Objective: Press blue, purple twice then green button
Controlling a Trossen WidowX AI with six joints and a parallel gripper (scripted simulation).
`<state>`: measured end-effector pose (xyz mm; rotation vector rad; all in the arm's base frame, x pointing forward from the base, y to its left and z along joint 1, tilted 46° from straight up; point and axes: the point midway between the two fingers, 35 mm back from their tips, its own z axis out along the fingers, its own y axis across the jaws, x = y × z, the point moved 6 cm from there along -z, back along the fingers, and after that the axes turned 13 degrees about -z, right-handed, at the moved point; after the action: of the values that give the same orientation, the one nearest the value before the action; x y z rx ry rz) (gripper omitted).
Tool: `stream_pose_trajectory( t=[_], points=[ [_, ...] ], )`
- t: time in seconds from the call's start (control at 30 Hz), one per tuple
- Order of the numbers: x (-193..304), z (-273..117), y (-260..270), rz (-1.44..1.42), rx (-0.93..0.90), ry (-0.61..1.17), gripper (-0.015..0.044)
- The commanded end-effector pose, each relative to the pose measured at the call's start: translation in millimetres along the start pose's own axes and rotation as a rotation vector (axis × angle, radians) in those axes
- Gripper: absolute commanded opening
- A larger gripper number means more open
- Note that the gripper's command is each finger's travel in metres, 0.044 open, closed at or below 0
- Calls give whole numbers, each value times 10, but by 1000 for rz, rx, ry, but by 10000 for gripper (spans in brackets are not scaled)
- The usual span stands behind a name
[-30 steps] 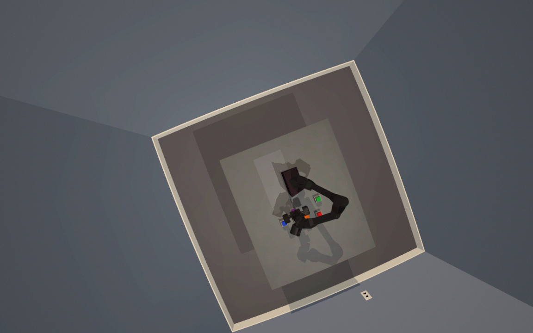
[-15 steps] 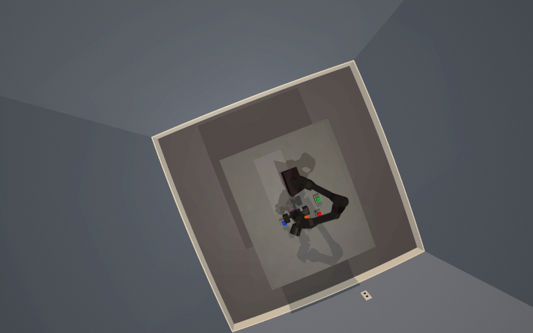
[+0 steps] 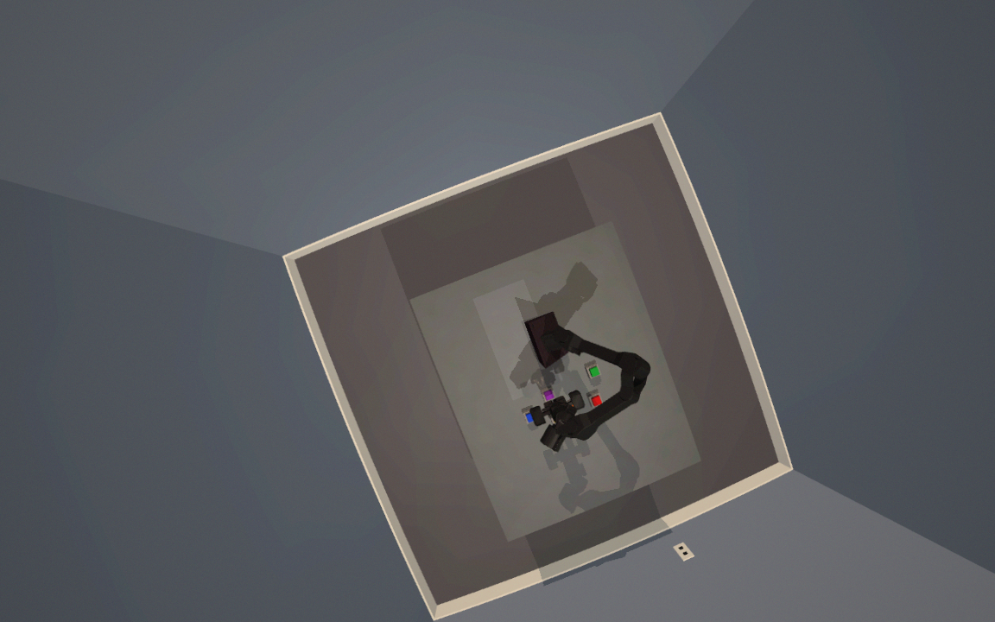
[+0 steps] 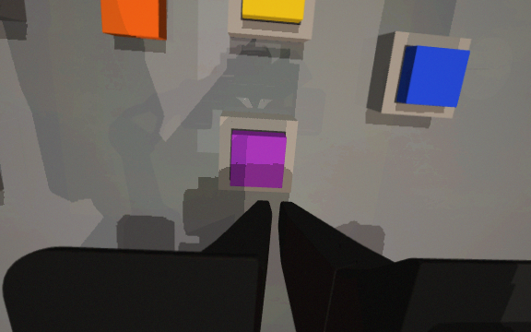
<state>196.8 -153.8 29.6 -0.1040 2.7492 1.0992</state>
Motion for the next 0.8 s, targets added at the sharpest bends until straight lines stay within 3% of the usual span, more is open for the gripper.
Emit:
stream_pose_trajectory(
  t=[0.0, 0.13, 0.33, 0.57, 0.77],
  points=[
    [16, -131, 23, -4, -7, 12, 20],
    [-87, -158, 206, -1, 1, 14, 20],
    [-353, -197, 1040, 4, 15, 14, 20],
    [-296, -155, 1985, -1, -14, 11, 20],
    [-271, -150, 2068, -2, -19, 12, 20]
  ],
)
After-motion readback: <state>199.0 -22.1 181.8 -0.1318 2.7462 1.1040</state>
